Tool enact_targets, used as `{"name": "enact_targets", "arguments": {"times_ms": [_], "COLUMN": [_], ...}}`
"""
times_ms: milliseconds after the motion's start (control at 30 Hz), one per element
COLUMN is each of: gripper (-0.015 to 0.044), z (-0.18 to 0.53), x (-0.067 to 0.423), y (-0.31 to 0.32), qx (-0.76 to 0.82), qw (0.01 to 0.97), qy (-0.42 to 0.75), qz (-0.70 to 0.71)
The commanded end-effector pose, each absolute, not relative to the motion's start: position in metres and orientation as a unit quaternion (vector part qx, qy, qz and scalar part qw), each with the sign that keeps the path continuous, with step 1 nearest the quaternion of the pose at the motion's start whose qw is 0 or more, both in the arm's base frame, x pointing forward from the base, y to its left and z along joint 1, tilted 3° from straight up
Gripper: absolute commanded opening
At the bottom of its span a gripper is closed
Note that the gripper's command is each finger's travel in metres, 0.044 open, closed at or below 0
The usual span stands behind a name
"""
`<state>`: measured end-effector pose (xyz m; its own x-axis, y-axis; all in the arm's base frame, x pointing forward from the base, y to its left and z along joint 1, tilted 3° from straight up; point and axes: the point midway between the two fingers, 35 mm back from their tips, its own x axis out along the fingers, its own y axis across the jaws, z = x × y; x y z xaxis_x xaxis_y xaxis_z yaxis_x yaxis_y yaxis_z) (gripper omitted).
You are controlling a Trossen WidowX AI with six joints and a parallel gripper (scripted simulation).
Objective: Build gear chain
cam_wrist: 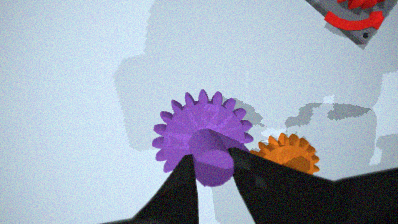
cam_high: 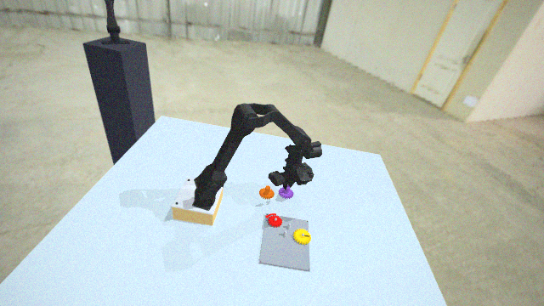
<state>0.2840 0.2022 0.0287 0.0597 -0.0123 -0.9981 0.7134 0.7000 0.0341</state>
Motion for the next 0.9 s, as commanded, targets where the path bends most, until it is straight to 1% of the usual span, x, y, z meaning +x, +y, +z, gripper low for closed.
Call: {"name": "enact_targets", "arguments": {"times_ms": [0,867], "gripper": [0.0000,0.0000], "z": [0.038,0.100], "x": [0.286,0.287], "y": [0.204,0.210], "qx": [0.280,0.281], "qw": [0.674,0.674], "qy": [0.628,0.628], "qz": [-0.271,-0.271]}}
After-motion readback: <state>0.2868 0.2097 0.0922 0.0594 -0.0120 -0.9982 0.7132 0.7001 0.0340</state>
